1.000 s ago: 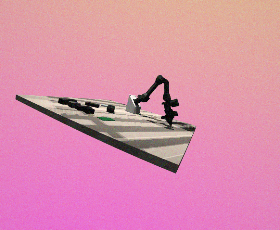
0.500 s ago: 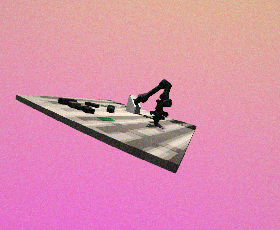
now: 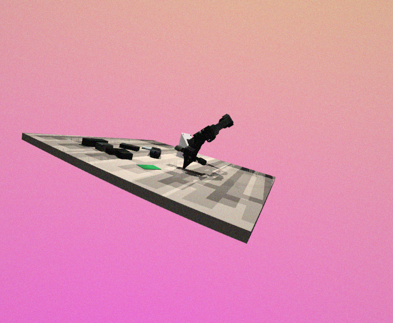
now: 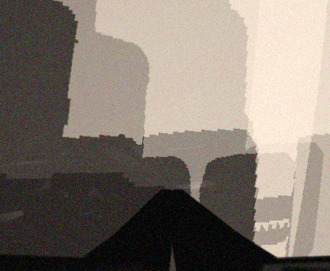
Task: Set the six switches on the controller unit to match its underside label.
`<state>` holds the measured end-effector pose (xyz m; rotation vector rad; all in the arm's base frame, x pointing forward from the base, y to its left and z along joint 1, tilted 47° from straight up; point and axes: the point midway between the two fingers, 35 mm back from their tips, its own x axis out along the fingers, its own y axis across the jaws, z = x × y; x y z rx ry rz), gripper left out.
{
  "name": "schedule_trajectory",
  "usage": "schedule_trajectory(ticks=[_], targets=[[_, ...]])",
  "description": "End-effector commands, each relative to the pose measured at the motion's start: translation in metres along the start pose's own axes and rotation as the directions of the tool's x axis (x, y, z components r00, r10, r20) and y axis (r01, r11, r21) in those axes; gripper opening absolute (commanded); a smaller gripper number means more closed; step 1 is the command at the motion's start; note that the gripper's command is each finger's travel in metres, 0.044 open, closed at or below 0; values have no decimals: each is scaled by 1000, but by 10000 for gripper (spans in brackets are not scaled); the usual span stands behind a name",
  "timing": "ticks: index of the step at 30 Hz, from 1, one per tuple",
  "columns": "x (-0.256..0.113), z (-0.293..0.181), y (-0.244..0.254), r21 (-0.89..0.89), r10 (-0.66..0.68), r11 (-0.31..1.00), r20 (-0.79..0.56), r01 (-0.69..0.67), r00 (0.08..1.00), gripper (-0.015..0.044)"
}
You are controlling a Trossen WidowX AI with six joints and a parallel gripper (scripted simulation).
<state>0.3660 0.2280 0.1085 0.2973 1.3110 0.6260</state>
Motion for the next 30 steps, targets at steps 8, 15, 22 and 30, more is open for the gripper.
schedule_trajectory(ticks=[8, 15, 22, 30], targets=[[13, 2, -122, 822, 53, 547, -222, 157, 974, 0], [14, -14, -196, 951, 186, -48, -293, 307, 938, 0], [12, -41, -262, 673, 359, -589, -278, 447, 891, 0], [9, -62, -299, 336, 470, -786, -219, 519, 855, 0]])
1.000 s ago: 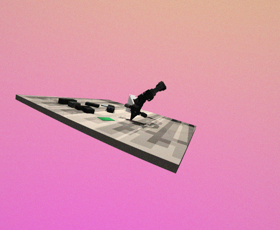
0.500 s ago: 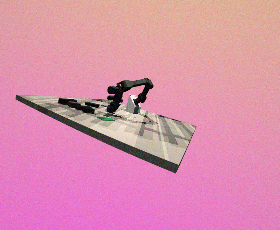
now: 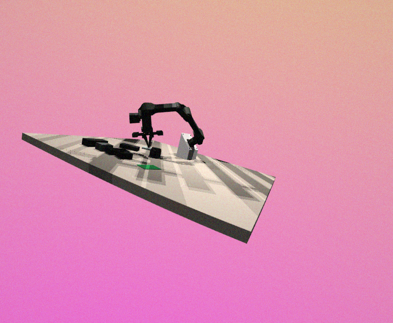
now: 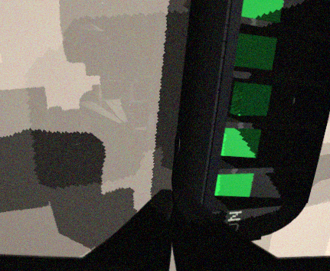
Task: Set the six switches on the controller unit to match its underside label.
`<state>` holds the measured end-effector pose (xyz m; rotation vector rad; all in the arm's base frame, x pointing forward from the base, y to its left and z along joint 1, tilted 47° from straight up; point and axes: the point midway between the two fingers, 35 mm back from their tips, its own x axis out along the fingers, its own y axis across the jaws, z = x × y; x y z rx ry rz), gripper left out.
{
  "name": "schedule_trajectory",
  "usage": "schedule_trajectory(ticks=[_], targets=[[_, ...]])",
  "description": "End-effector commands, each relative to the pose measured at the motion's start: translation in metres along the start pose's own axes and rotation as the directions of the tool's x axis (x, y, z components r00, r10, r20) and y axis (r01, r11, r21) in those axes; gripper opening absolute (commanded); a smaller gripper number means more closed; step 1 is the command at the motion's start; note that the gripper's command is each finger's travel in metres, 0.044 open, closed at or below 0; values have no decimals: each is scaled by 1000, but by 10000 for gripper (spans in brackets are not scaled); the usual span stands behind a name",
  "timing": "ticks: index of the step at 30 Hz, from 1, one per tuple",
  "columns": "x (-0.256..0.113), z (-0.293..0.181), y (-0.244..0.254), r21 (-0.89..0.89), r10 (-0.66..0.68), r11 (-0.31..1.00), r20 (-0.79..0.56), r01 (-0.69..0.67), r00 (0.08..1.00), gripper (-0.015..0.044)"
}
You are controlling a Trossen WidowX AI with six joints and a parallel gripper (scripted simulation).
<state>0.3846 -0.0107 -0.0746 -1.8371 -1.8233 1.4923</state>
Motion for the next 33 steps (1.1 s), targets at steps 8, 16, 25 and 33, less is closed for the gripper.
schedule_trajectory(ticks=[8, 16, 25, 33], targets=[[-1, 2, 3, 100, -18, 995, -33, 21, 999, 0], [12, 2, 8, 97, -16, 995, -31, 19, 999, 0], [26, 1, 12, 92, -15, 996, -30, 18, 999, 0], [38, 1, 16, 88, -14, 996, -29, 17, 999, 0]])
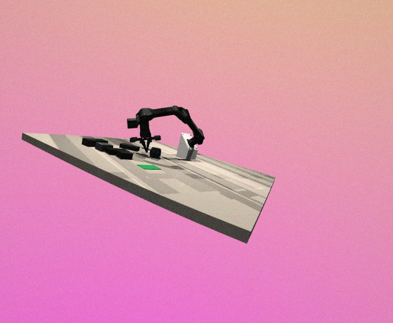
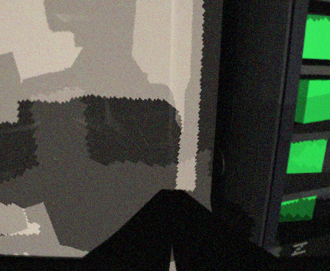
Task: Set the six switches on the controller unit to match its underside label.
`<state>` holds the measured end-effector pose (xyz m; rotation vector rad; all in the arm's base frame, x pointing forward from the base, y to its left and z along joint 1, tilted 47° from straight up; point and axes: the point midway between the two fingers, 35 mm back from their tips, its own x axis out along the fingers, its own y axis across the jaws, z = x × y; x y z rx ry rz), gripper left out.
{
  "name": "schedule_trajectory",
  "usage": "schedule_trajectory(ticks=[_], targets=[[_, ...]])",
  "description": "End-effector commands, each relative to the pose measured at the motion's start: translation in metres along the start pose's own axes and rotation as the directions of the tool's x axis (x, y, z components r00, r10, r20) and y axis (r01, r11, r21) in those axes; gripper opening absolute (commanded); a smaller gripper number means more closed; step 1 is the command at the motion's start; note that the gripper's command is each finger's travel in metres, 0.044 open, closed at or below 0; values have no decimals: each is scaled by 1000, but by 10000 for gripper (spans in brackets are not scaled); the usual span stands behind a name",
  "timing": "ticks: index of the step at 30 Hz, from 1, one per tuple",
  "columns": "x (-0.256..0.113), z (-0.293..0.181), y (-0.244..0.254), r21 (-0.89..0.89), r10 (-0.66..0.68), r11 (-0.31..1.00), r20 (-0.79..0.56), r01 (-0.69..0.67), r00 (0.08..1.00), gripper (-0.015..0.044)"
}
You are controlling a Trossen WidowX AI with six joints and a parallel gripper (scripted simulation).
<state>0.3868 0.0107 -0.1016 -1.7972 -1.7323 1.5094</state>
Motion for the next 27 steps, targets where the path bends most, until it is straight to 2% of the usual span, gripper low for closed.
schedule_trajectory(ticks=[1, 27], targets=[[8, 0, 1, 7, -5, 1000, -4, 5, 1000, 0], [17, 0, -3, 5, -5, 1000, -3, 5, 1000, 0]])
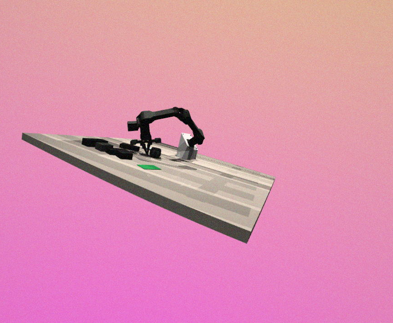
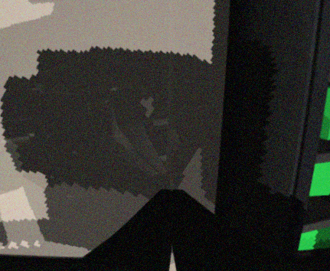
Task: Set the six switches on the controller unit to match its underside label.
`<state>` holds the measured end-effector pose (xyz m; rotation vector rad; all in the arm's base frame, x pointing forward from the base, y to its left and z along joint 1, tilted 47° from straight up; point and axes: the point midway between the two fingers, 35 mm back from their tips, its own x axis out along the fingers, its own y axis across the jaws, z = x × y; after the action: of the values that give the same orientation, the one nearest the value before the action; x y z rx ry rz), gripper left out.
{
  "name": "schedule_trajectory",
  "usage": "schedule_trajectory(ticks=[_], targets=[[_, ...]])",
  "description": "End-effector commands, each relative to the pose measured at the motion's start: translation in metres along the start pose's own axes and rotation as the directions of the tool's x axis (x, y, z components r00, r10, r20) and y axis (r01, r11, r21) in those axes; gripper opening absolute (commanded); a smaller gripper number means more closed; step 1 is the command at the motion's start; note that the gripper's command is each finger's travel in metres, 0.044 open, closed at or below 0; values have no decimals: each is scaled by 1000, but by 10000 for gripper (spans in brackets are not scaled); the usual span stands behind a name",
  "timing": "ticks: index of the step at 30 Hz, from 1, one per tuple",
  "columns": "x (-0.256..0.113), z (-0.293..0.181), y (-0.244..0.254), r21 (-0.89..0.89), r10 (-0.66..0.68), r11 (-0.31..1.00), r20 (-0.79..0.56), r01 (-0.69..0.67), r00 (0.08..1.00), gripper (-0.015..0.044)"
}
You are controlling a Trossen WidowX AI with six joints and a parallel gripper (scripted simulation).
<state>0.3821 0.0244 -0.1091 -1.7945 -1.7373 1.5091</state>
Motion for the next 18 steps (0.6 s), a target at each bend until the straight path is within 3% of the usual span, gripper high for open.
schedule_trajectory(ticks=[1, 18], targets=[[1, 0, -2, 7, -2, 1000, -5, 2, 1000, 0], [3, 0, -8, 7, -3, 1000, -5, 3, 1000, 0]])
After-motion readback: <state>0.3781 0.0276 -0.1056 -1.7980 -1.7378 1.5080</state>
